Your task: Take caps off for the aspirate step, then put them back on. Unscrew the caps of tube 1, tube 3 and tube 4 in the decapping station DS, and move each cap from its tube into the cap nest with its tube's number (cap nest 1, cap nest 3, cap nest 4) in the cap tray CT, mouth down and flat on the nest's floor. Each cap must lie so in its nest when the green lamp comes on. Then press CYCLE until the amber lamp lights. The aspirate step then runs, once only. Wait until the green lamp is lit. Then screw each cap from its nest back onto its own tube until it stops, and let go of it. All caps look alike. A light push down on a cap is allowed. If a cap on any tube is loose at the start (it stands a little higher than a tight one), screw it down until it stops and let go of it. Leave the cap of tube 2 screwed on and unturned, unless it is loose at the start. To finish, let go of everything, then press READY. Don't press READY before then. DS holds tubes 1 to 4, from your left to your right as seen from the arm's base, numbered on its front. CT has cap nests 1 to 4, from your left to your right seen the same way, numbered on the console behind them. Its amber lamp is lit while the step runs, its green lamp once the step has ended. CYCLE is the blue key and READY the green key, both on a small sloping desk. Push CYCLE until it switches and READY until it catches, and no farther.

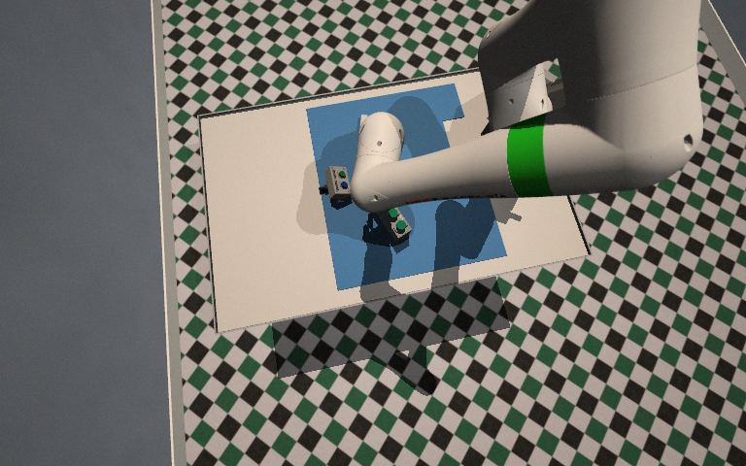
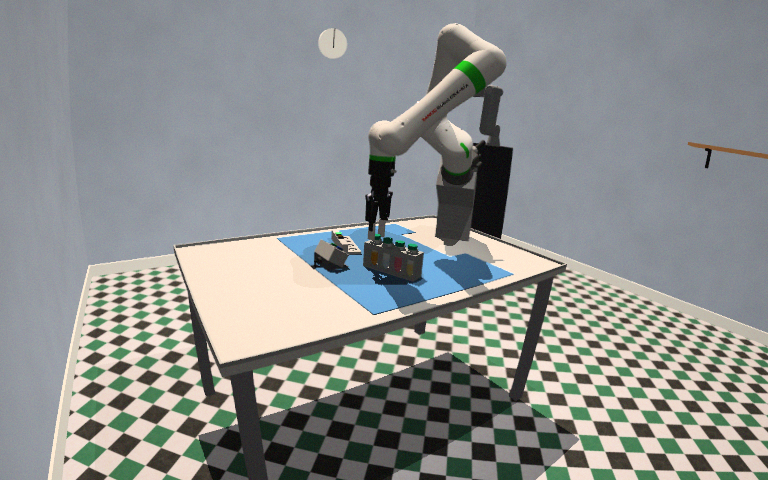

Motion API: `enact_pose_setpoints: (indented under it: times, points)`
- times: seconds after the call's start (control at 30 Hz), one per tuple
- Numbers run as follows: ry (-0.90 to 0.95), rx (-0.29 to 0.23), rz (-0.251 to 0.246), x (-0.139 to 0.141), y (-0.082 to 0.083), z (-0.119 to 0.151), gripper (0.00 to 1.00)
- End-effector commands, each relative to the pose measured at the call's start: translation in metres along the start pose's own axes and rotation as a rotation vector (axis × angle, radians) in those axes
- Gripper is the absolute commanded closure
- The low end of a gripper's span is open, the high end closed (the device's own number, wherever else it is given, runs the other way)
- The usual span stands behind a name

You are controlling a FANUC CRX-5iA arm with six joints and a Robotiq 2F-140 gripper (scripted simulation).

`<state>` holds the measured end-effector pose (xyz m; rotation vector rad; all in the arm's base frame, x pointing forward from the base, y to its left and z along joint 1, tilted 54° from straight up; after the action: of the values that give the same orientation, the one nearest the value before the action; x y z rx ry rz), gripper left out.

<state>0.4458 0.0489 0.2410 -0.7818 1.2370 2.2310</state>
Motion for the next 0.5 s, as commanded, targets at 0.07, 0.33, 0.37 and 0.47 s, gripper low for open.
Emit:
enact_pose_setpoints:
  times: [0.07, 0.33, 0.37, 0.47]
  points:
    - [0.296, -0.022, -0.008, 0.0004, 0.0001, -0.0014, 0.65]
    - [0.536, -0.021, -0.011, 0.0004, 0.0001, -0.0015, 0.65]
    - [0.576, -0.021, -0.011, 0.0004, 0.0001, -0.0015, 0.65]
    - [0.583, -0.021, -0.011, 0.0004, 0.0001, -0.0015, 0.65]
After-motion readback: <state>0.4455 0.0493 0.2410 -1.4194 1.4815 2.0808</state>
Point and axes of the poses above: the point where the finger pads meet when closed, its own y axis back along the fingers, its own x axis across the jaws, z = x × y, the point moved 4 cm from there along y, back along the fingers, and after that the axes turned 12 degrees about -y, right-handed, at the moved point
